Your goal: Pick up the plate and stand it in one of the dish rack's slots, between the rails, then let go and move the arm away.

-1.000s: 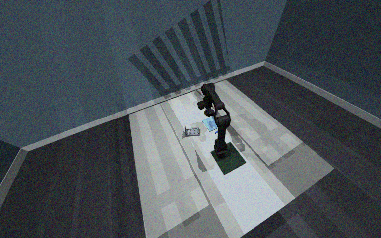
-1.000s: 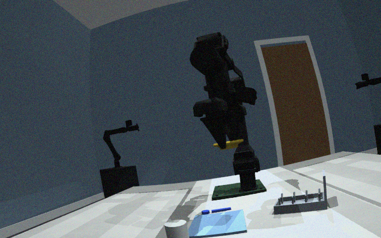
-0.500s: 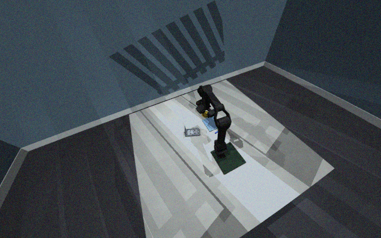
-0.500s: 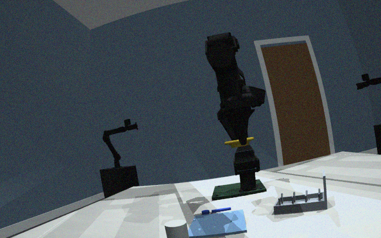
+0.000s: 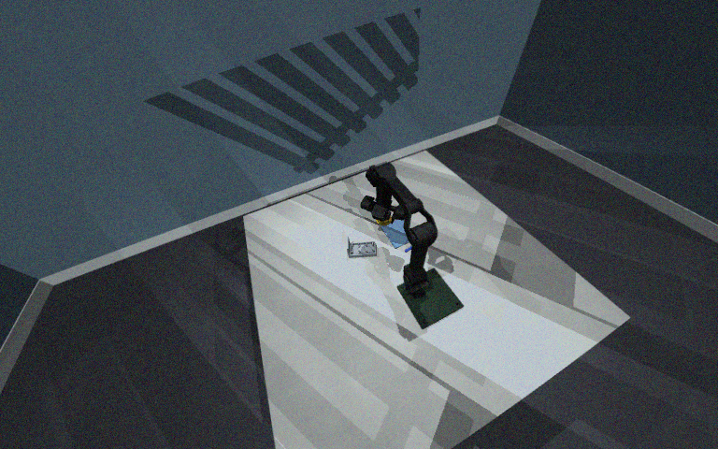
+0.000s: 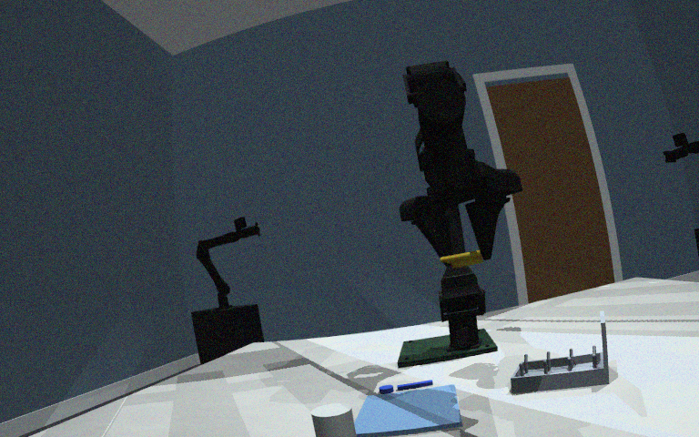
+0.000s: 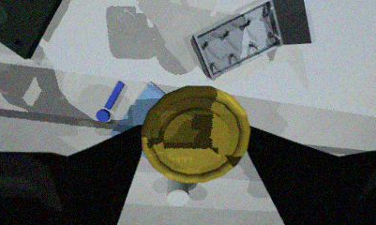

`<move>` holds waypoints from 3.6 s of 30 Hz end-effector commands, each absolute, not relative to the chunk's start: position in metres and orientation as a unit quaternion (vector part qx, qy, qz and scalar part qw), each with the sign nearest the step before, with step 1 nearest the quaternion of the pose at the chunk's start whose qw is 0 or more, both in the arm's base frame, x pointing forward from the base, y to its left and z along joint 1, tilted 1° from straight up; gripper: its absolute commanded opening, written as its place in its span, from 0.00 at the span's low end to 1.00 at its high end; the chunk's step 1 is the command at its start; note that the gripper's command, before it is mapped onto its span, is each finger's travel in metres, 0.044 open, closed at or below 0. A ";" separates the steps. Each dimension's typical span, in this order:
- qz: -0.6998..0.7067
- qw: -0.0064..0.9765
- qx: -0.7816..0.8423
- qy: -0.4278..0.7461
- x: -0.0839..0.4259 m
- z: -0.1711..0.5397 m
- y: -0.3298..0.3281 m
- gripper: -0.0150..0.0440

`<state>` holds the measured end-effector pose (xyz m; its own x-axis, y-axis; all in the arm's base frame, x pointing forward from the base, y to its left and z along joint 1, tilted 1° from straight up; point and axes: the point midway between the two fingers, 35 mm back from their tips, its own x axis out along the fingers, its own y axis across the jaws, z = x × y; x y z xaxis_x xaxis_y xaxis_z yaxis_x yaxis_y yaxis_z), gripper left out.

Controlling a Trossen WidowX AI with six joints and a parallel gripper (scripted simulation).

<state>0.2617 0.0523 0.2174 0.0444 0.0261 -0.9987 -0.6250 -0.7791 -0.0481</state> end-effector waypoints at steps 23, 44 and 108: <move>0.722 0.139 -0.676 0.050 0.243 0.193 0.073 0.25; 0.782 0.389 -0.487 0.019 0.233 0.132 0.084 0.25; 0.629 0.757 -0.174 -0.031 0.245 0.073 0.088 0.25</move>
